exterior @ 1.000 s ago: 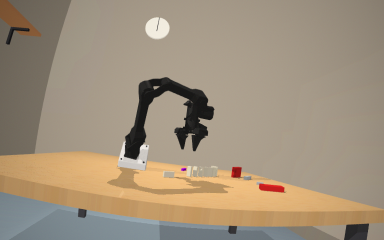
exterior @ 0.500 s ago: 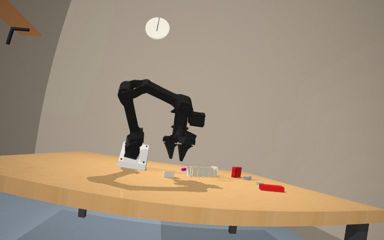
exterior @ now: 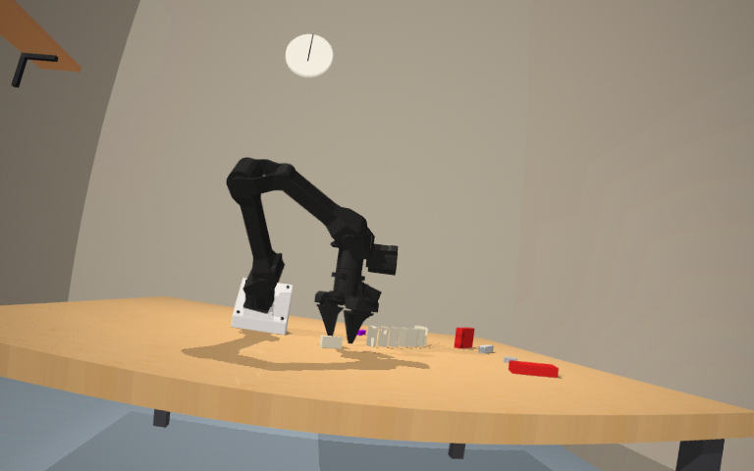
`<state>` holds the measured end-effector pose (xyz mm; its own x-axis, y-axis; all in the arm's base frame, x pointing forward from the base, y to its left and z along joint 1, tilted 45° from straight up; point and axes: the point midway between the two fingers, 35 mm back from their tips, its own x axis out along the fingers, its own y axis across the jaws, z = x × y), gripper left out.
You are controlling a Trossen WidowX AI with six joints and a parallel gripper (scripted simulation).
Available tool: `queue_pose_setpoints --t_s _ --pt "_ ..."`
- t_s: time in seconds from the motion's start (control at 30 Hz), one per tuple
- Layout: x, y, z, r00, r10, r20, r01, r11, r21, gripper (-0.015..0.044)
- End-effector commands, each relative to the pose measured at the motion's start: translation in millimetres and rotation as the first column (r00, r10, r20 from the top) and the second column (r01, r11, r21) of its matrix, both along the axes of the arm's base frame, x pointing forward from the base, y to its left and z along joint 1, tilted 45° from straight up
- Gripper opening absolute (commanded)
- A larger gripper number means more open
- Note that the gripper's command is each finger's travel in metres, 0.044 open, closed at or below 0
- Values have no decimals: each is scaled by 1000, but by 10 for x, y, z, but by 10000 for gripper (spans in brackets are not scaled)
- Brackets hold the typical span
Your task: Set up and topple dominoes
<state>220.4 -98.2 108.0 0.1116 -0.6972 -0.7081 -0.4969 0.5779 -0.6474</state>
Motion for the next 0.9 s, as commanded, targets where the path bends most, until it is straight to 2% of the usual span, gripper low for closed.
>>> queue_pose_setpoints --t_s 0.0,0.33,0.87 --pt "-4 -48 -46 1000 2 -3 -2 1000 -3 440" --pt "1 -97 -92 1000 2 -3 -2 1000 -4 440" --pt "1 -97 -92 1000 2 -3 -2 1000 -4 28"
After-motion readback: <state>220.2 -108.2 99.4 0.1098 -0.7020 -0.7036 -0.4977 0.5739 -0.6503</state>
